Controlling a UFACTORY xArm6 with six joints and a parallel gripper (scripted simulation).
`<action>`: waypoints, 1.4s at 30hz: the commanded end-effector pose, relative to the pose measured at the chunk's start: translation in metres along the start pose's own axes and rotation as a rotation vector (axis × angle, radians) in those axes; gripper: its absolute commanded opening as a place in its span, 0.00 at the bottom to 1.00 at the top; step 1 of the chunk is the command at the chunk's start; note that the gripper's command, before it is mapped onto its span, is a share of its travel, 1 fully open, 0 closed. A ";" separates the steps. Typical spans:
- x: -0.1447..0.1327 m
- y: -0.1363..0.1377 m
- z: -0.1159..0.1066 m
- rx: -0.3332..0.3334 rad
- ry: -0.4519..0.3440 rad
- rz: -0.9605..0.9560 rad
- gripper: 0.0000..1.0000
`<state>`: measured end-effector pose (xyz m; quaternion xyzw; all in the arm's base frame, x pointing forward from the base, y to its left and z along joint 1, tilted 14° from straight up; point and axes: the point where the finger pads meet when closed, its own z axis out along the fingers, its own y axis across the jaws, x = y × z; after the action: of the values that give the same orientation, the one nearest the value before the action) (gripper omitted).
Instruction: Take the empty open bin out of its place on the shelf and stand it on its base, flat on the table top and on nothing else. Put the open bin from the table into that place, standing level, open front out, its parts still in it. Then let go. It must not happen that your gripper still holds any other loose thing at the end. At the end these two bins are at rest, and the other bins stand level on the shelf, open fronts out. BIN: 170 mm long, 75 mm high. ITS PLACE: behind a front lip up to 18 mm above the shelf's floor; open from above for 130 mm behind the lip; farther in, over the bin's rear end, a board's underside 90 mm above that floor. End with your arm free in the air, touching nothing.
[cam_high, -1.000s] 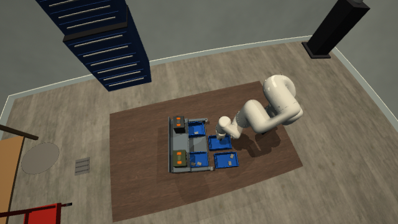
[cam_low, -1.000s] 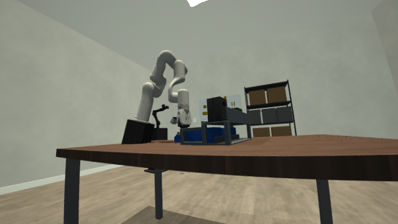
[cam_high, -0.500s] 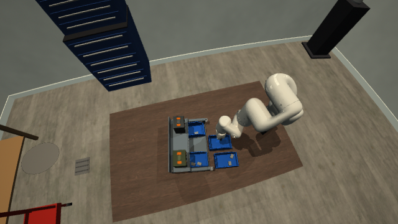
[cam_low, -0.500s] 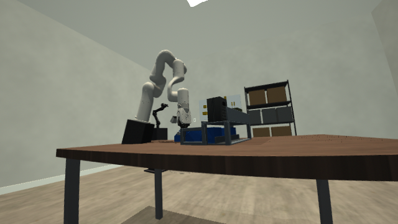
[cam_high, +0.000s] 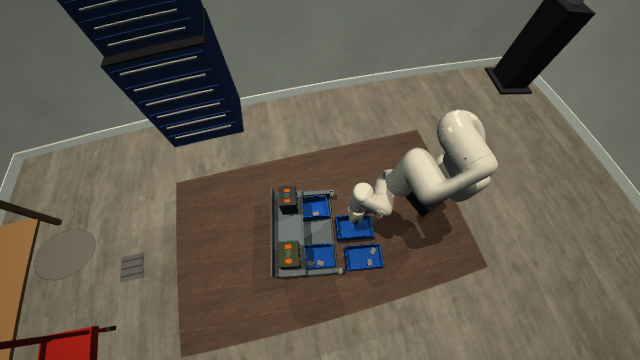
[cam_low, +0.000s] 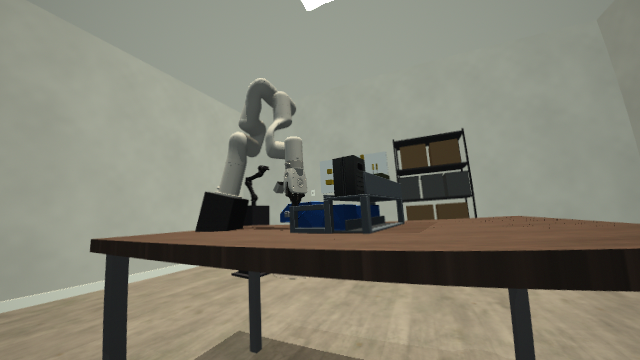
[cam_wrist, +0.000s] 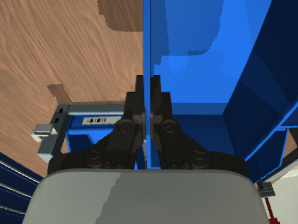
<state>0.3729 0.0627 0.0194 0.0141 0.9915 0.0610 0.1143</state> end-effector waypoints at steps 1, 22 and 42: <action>-0.001 0.001 -0.016 0.011 0.007 0.001 0.00; -0.002 0.001 -0.058 0.011 0.007 0.001 0.00; 0.000 -0.008 -0.058 0.011 0.007 0.001 0.00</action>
<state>0.3599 0.0549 0.0747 0.0146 0.9924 0.0555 0.1093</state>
